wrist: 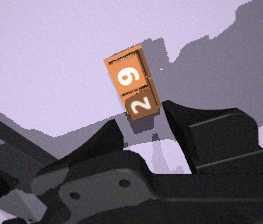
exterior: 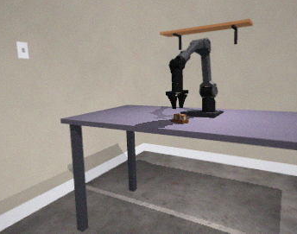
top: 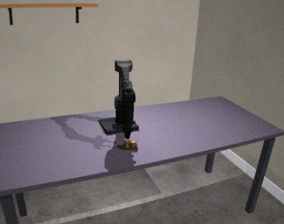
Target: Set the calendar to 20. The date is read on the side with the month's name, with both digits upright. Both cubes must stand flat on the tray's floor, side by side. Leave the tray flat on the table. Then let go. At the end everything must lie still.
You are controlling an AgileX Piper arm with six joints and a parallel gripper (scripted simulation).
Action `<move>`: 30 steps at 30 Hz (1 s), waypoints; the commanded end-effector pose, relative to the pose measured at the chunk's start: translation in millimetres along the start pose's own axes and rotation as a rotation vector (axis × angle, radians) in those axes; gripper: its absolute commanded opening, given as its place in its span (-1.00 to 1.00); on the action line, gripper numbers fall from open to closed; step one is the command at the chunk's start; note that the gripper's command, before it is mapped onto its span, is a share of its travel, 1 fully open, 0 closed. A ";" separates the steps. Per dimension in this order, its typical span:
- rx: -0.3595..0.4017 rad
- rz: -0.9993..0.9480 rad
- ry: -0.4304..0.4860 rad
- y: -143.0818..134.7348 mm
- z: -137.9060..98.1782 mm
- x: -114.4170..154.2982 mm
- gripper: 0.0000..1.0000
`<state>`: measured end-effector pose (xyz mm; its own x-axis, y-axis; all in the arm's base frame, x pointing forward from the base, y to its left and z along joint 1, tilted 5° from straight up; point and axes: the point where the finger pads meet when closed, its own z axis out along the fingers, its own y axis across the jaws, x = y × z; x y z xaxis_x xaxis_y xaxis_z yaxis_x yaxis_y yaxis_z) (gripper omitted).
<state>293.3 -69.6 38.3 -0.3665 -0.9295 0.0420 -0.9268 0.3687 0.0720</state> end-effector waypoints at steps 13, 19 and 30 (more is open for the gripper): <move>0.004 -0.002 -0.001 -0.8 -40.1 -0.6 0.22; 0.003 -0.002 -0.001 -0.3 -39.5 -0.5 1.00; 0.003 -0.002 -0.001 -0.3 -39.5 -0.5 1.00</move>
<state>296.7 -69.3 76.9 -0.3669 -0.9293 0.0424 -0.9266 0.3691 0.0720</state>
